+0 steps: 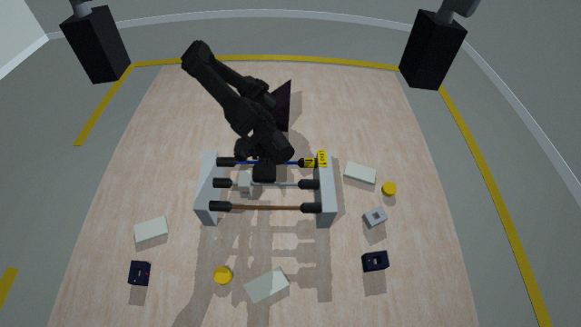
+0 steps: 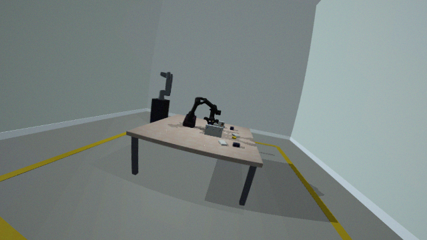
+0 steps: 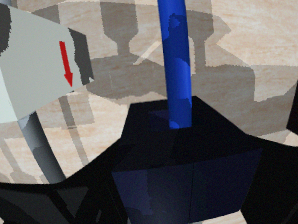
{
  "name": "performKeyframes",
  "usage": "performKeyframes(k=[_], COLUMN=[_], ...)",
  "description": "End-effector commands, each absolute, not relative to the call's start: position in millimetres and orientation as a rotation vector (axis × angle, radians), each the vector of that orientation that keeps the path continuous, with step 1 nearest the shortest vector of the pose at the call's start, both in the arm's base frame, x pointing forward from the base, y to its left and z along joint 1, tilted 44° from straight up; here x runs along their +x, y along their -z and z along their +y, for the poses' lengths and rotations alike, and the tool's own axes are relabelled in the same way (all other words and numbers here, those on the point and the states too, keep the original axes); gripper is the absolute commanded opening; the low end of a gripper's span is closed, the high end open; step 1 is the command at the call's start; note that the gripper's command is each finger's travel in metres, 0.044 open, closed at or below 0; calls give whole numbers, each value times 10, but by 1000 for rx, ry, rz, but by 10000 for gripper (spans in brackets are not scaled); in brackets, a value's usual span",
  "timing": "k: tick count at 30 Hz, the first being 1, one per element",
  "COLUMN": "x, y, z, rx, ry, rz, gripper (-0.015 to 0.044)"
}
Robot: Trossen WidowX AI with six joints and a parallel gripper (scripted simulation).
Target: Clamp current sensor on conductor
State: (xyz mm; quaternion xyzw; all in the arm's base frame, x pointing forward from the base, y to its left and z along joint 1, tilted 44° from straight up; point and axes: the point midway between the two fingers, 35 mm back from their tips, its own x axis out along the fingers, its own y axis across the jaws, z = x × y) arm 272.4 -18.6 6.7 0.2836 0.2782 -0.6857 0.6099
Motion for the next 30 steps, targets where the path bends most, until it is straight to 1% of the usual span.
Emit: performKeyframes(k=[1, 5, 7, 8, 30], x=[2723, 2723, 2724, 2724, 2705], y=[-66, -66, -71, -76, -67], z=[-187, -187, -182, -177, -159], rx=[655, 655, 655, 656, 657], ry=[1583, 1583, 1581, 1580, 1577], rz=[642, 642, 641, 641, 642], gripper=[90, 64, 11, 0, 0])
